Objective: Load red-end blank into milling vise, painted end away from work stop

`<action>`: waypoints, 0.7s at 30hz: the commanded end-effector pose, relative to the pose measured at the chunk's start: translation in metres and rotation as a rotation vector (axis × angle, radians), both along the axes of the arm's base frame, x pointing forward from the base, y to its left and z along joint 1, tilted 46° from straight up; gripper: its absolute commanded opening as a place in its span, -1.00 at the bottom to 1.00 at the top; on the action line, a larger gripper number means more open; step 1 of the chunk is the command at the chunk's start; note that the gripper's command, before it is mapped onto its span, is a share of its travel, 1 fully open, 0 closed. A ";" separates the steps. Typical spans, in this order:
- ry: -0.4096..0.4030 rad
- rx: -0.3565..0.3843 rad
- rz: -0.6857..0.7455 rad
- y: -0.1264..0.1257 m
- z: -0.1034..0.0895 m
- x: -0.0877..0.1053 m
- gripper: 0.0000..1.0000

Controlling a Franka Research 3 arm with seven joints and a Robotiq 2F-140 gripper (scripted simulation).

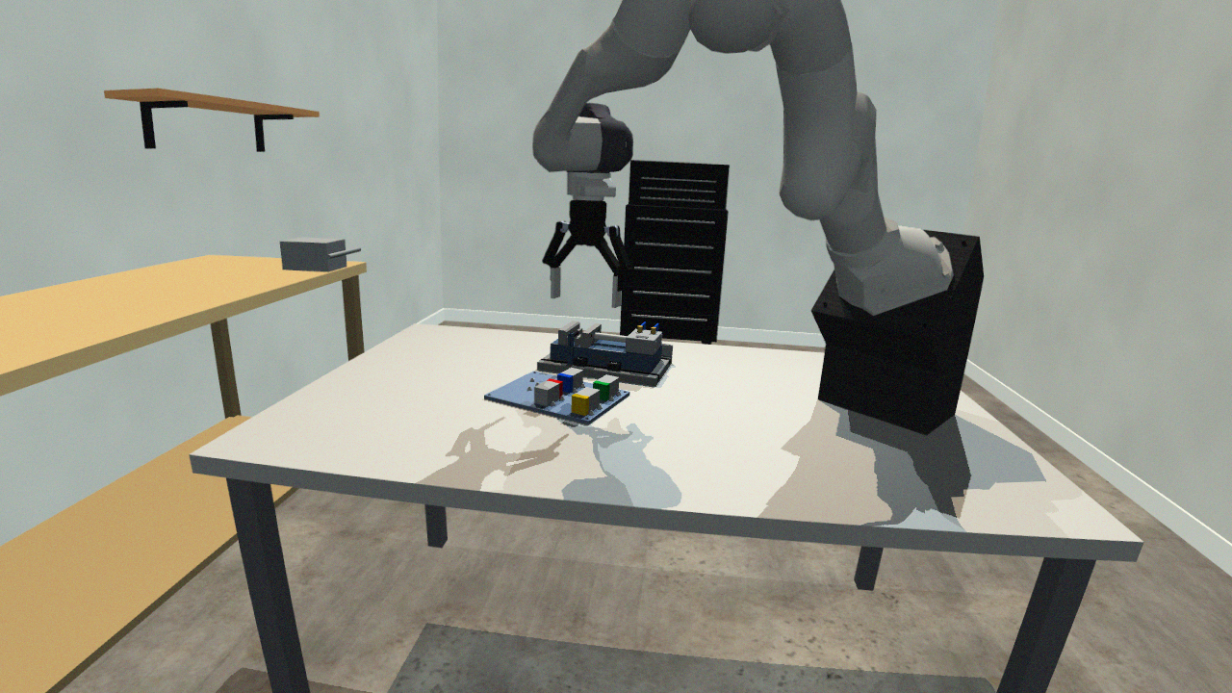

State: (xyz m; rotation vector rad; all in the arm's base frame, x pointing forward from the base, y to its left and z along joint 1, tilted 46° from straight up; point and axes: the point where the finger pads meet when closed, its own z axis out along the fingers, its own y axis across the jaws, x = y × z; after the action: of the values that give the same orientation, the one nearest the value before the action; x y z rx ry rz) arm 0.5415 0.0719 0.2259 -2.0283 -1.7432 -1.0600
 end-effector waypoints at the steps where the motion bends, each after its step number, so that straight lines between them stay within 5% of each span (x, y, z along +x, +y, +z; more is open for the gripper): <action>1: 0.000 0.000 0.003 -0.001 0.000 -0.002 1.00; 21: 0.000 0.000 0.003 -0.012 -0.014 -0.019 1.00</action>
State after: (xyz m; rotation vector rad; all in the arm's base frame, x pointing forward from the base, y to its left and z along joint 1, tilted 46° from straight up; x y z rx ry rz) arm 0.5230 0.0602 0.2112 -2.0424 -1.7208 -1.0465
